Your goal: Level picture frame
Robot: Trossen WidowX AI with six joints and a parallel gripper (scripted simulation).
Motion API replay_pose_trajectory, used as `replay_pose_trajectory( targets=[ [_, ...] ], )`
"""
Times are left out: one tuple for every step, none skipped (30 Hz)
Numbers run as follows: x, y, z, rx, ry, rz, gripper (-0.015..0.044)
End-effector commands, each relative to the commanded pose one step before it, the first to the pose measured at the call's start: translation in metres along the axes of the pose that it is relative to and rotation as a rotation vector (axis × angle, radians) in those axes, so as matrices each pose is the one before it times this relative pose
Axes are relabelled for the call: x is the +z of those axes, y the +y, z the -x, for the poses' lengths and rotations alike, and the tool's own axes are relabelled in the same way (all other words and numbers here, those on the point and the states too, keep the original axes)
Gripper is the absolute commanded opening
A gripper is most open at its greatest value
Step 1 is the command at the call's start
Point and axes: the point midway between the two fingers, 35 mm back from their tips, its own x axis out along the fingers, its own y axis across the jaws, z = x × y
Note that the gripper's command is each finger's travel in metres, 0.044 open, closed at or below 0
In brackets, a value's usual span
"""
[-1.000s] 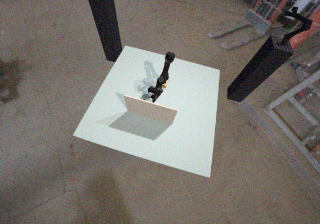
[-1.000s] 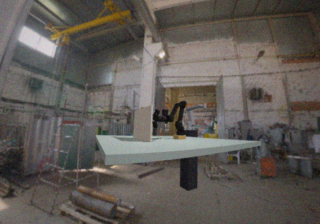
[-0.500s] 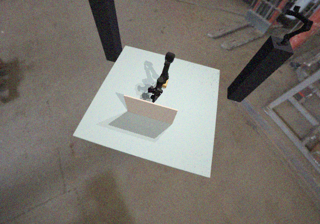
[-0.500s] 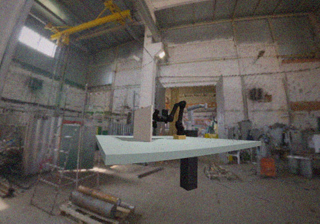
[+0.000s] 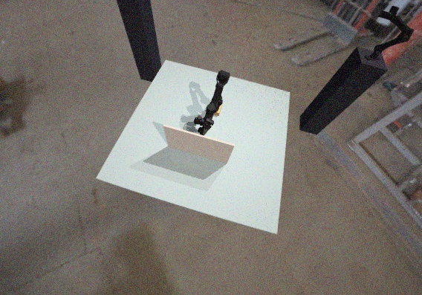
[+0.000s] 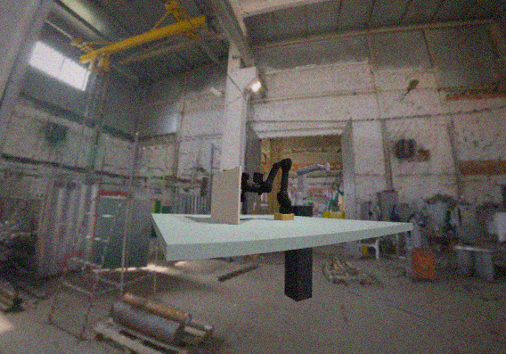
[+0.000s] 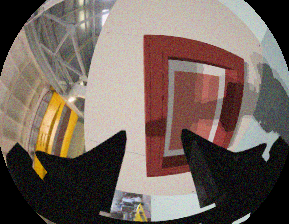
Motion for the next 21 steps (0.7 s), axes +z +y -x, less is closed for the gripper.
replay_pose_trajectory(
  targets=[
    [0.00061,0.00068,-0.00833,0.00309,-0.00364,-0.0018,0.0260],
    [-0.00002,-0.00004,-0.00162,0.00012,-0.00003,0.0000,0.0260],
    [-0.00003,-0.00005,-0.00162,0.00012,-0.00003,0.0000,0.0260],
    [-0.00003,-0.00006,-0.00162,0.00012,-0.00003,0.0000,0.0260],
    [-0.00004,-0.00008,-0.00162,0.00012,-0.00003,0.0000,0.0260],
    [-0.00004,-0.00009,-0.00162,0.00012,-0.00003,0.0000,0.0260],
    [-0.00004,-0.00008,-0.00132,0.00010,-0.00002,0.0000,0.0260],
    [-0.00002,-0.00005,-0.00080,0.00006,-0.00001,0.0000,0.0260],
    [-0.00001,-0.00002,-0.00027,0.00002,0.00000,0.0000,0.0260],
    [0.00000,0.00000,0.00000,0.00000,0.00000,0.0000,0.0260],
    [0.00000,0.00000,0.00000,0.00000,0.00000,0.0000,0.0260],
    [0.00000,0.00000,0.00000,0.00000,0.00000,0.0000,0.0260],
    [0.00000,0.00000,0.00000,0.00000,0.00000,0.0000,0.0260],
    [0.00000,0.00000,0.00000,0.00000,0.00000,0.0000,0.0260],
    [0.00000,0.00000,0.00000,0.00000,0.00000,0.0000,0.0260],
    [0.00000,0.00000,0.00000,0.00000,0.00000,0.0000,0.0260],
    [0.00000,0.00000,0.00000,0.00000,0.00000,0.0000,0.0260],
    [0.00000,0.00000,0.00000,0.00000,0.00000,0.0000,0.0260],
    [0.00000,0.00000,0.00000,0.00000,0.00000,0.0000,0.0260],
    [0.00000,0.00000,0.00000,0.00000,0.00000,0.0000,0.0260],
    [0.00000,0.00000,0.00000,0.00000,0.00000,0.0000,0.0260]
  ],
)
